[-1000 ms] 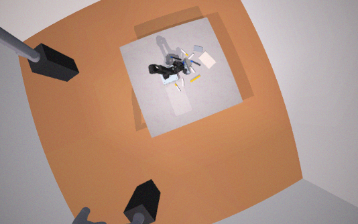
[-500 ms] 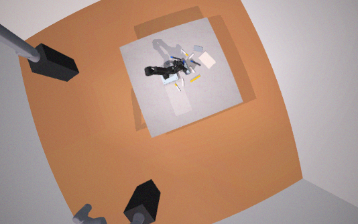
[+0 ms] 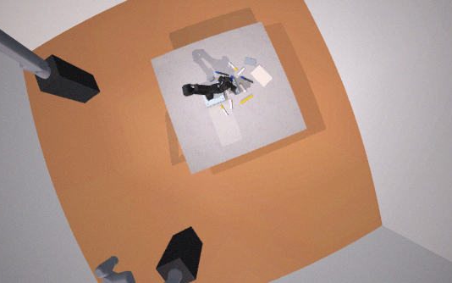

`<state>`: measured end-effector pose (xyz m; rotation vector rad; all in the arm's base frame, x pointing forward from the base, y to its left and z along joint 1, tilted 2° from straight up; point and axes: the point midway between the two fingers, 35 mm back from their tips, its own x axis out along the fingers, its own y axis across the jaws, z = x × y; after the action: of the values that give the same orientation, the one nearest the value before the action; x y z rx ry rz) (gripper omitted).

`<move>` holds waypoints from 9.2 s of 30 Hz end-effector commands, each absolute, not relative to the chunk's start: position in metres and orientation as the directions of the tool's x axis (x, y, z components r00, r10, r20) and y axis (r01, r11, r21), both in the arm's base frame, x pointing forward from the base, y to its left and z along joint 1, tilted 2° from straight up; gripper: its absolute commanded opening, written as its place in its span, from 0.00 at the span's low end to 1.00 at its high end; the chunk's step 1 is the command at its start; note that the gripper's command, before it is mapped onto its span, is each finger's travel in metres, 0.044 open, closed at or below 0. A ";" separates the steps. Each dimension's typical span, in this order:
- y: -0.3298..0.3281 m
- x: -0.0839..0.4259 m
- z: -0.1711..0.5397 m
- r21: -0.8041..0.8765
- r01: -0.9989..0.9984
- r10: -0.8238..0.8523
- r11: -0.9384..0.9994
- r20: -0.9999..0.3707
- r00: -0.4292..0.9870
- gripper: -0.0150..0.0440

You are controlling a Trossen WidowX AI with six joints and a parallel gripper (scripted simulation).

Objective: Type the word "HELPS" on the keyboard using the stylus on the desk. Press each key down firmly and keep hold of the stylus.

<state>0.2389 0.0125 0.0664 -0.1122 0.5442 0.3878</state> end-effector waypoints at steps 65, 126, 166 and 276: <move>-0.070 0.247 0.042 -0.012 -0.387 0.324 0.922 -0.524 0.788 0.39; -0.068 0.246 0.067 -0.010 -0.389 0.326 0.921 -0.526 0.786 0.39; -0.085 0.263 0.049 -0.013 -0.387 0.323 0.922 -0.523 0.789 0.39; 0.020 0.277 0.053 -0.003 -0.387 0.330 0.922 -0.517 0.789 0.25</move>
<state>0.2793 0.0204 0.0614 -0.1163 0.5288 0.3910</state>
